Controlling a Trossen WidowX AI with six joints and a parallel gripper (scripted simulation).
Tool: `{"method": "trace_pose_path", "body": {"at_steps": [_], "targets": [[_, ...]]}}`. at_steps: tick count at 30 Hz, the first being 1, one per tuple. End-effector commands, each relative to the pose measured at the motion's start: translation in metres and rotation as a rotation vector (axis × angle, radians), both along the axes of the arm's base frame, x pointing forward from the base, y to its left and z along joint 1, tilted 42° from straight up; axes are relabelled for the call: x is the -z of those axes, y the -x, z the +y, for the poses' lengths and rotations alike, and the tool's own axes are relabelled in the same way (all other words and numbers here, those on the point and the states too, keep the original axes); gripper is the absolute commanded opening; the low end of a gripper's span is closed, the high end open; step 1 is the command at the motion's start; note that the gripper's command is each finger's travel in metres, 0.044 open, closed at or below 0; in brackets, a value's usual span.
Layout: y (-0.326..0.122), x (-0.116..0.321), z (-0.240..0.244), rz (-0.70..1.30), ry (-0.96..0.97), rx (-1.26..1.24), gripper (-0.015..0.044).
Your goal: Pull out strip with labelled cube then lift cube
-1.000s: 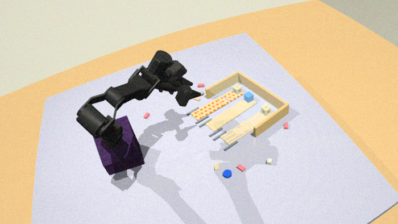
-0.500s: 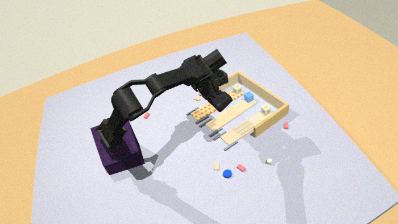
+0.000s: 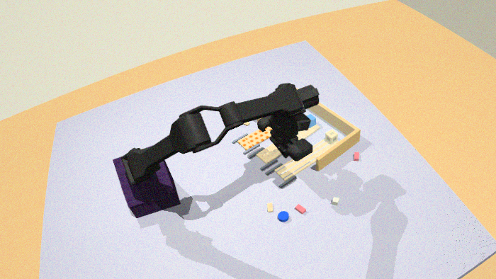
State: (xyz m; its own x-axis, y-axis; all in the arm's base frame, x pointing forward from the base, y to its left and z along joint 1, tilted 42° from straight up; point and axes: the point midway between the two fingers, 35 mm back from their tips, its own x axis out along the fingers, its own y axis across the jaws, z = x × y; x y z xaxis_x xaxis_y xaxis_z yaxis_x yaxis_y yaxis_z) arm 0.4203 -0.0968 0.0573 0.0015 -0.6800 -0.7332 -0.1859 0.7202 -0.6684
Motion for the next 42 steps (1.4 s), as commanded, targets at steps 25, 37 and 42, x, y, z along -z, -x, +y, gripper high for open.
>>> {"method": "trace_pose_path", "body": {"at_steps": [25,37,42], "targets": [[-0.003,0.032,-0.024,0.001,-0.007,-0.005,0.0],[-0.001,0.046,-0.037,0.002,-0.005,-0.005,0.0],[0.0,0.051,-0.042,0.002,-0.005,-0.005,0.0]]}}
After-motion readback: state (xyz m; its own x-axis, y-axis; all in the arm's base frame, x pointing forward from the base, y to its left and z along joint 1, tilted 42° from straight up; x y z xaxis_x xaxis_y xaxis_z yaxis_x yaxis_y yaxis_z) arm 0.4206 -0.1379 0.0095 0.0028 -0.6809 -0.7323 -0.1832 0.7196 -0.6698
